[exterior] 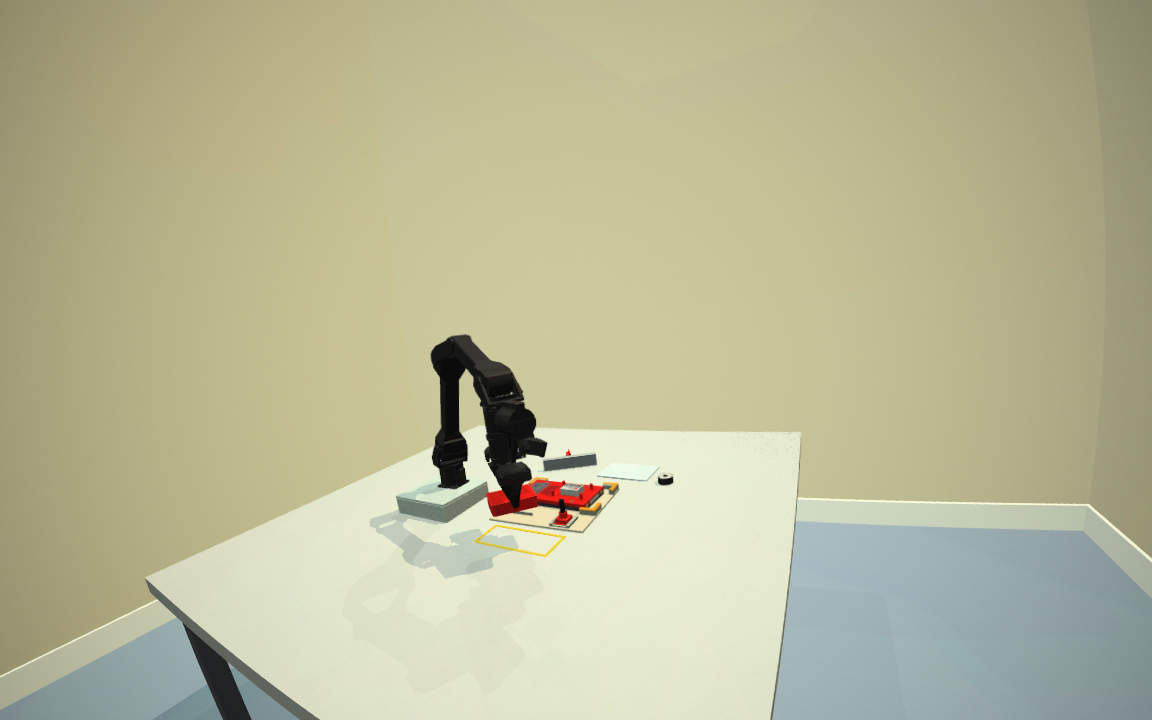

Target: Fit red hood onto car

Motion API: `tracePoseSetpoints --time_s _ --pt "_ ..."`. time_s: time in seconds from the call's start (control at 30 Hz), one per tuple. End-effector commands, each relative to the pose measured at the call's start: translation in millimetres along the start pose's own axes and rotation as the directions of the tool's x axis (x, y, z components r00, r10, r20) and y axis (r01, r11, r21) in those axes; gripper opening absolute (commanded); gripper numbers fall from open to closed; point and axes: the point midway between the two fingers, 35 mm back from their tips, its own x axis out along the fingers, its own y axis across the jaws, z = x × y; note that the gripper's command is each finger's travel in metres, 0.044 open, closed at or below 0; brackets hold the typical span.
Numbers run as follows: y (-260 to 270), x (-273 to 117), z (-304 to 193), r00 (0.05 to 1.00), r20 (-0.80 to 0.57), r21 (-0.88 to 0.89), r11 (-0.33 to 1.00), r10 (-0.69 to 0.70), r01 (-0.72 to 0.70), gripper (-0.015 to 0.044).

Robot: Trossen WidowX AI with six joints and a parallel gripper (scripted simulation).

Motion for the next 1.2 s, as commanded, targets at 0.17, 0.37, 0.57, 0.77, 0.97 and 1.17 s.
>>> tracePoseSetpoints --time_s 0.17,0.37,0.57,0.77,0.97,1.17 --pt "12 -2 31 1.0 0.001 0.123 0.992 -0.004 0.003 0.0" --pt "22 -2 51 1.0 0.002 0.203 0.979 -0.004 0.003 0.0" --pt "33 -3 70 1.0 0.004 0.284 0.959 -0.003 0.002 0.0" --pt "46 -4 88 1.0 0.006 0.361 0.932 -0.002 0.0 0.0" --pt "62 -4 106 1.0 0.01 0.433 0.901 0.003 -0.007 0.0" --pt "77 -5 122 1.0 0.012 0.504 0.864 0.006 -0.011 0.0"
